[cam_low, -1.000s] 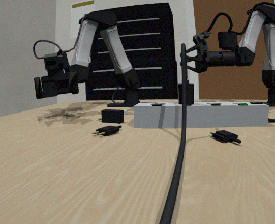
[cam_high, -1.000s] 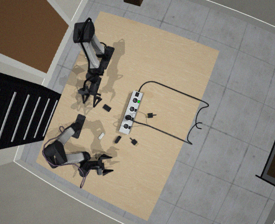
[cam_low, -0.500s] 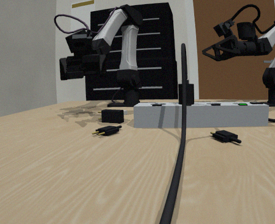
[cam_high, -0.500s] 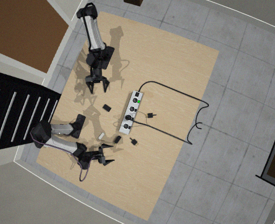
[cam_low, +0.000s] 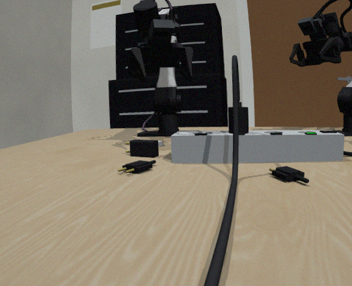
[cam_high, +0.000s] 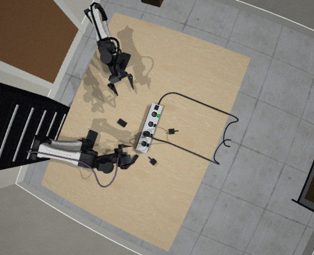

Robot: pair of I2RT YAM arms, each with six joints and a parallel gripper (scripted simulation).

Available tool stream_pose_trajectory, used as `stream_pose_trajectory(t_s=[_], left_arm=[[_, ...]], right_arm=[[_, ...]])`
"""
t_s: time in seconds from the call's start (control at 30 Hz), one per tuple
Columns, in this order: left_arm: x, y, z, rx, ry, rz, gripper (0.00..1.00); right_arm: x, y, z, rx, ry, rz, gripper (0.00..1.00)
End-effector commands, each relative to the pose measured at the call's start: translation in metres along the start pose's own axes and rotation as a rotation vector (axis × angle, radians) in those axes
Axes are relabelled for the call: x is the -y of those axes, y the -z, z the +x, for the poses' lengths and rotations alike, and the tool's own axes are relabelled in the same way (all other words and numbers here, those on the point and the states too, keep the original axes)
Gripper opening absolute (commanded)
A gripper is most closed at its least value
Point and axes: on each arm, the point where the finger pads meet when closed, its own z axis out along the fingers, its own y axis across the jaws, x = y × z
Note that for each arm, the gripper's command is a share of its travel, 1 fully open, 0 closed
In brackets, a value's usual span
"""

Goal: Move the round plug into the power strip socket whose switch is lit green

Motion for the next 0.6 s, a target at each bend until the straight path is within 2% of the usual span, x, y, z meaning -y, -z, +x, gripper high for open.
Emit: stream_pose_trajectory(t_s=[0.0,0.07,0.13,0.33,0.57], left_arm=[[-0.023,0.014,0.006,-0.154,0.058,-0.062,1.0],[-0.033,0.015,0.006,-0.181,0.071,-0.094,1.0],[-0.033,0.015,0.006,-0.181,0.071,-0.094,1.0],[-0.054,0.023,-0.003,-0.187,0.096,-0.161,1.0],[-0.058,0.027,-0.014,-0.151,0.098,-0.176,1.0]], right_arm=[[-0.014,-0.003,0.004,-0.234,-0.073,0.056,1.0],[-0.031,-0.004,-0.006,-0.275,-0.06,0.046,1.0],[-0.031,-0.004,-0.006,-0.275,-0.06,0.046,1.0],[-0.075,-0.009,-0.028,-0.41,-0.033,0.039,1.0],[-0.101,-0.014,-0.05,-0.445,-0.012,0.022,1.0]])
